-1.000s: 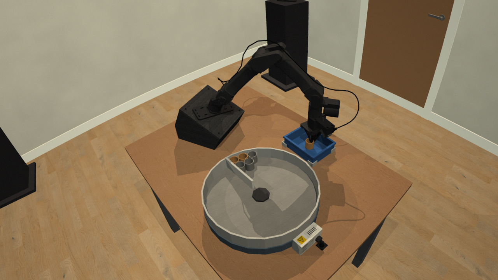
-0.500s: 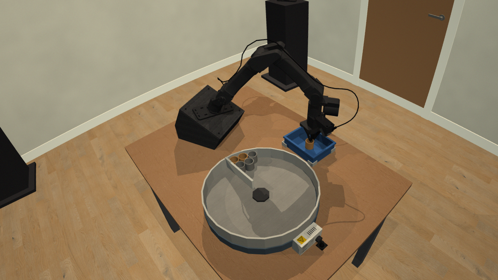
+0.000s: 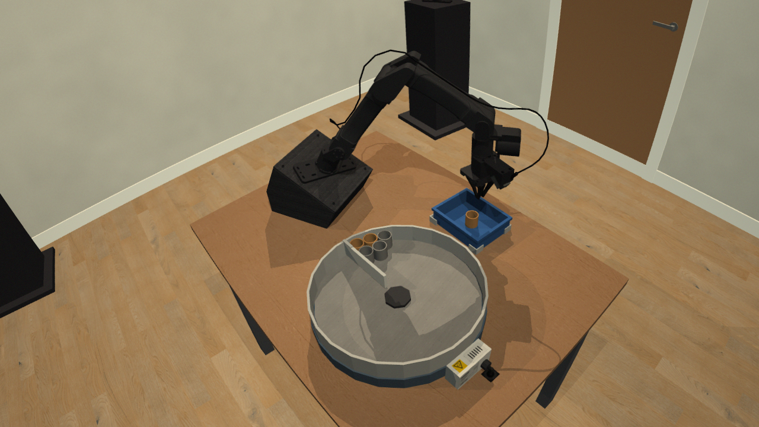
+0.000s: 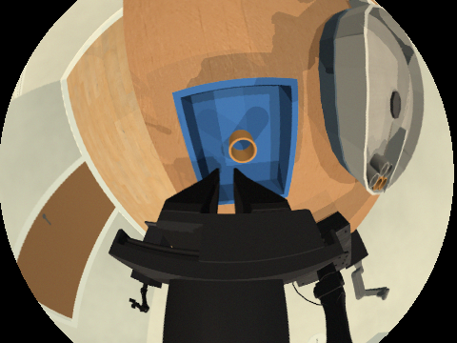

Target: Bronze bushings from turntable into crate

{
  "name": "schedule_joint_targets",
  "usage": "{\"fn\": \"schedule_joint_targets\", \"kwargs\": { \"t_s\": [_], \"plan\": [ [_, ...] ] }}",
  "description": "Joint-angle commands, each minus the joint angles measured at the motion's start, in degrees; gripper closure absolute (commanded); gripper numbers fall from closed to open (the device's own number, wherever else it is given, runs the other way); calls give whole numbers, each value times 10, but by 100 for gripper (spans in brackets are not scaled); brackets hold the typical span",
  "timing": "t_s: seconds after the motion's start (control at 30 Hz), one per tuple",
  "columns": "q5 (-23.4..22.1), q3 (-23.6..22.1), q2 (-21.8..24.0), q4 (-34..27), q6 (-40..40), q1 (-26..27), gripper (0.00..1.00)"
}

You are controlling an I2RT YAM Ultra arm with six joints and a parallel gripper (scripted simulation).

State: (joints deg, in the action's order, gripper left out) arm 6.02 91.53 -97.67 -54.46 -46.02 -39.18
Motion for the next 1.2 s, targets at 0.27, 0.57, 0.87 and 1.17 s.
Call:
{"fn": "schedule_joint_targets", "kwargs": {
  "t_s": [0.27,0.57,0.87,1.17],
  "plan": [
    [12,53,35,-75,-11,-11,84],
    [12,57,36,-80,-11,-9,84],
    [12,57,36,-80,-11,-9,84],
    [12,57,36,-80,-11,-9,84]
  ]
}}
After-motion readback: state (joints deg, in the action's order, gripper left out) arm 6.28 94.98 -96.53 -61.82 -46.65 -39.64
